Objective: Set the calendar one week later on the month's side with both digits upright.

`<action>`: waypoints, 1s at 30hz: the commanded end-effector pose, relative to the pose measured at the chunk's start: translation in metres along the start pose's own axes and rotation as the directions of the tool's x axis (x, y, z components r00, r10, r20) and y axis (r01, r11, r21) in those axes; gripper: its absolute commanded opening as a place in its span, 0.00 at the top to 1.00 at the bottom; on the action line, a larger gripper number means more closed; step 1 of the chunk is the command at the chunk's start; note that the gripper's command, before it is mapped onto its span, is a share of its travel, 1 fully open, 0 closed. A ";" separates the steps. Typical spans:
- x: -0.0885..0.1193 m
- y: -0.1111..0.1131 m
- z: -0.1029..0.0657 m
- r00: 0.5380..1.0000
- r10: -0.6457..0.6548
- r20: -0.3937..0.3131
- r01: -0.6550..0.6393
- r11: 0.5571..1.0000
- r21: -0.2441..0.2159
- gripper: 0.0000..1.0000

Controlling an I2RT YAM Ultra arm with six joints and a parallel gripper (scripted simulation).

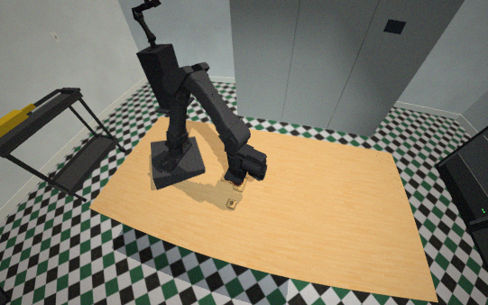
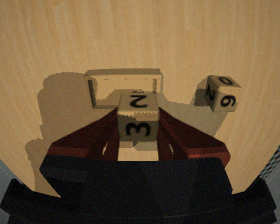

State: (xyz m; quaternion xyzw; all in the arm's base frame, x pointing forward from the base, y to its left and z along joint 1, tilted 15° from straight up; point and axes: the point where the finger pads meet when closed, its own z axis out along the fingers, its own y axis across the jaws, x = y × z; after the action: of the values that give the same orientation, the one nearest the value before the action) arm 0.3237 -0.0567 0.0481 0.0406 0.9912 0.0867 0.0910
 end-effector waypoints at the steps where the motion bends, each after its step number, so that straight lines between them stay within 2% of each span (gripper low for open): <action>1: -0.005 -0.001 -0.002 1.000 -0.003 0.022 0.003 1.000 0.005 0.74; 17: -0.005 -0.001 0.009 1.000 -0.003 0.022 0.003 1.000 0.005 0.74; 30: -0.005 -0.001 0.011 1.000 -0.003 0.022 0.003 1.000 0.005 0.74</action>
State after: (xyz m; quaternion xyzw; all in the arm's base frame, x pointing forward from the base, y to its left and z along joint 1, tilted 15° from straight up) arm 0.3290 -0.0553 0.0355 0.0402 0.9909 0.0854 0.0963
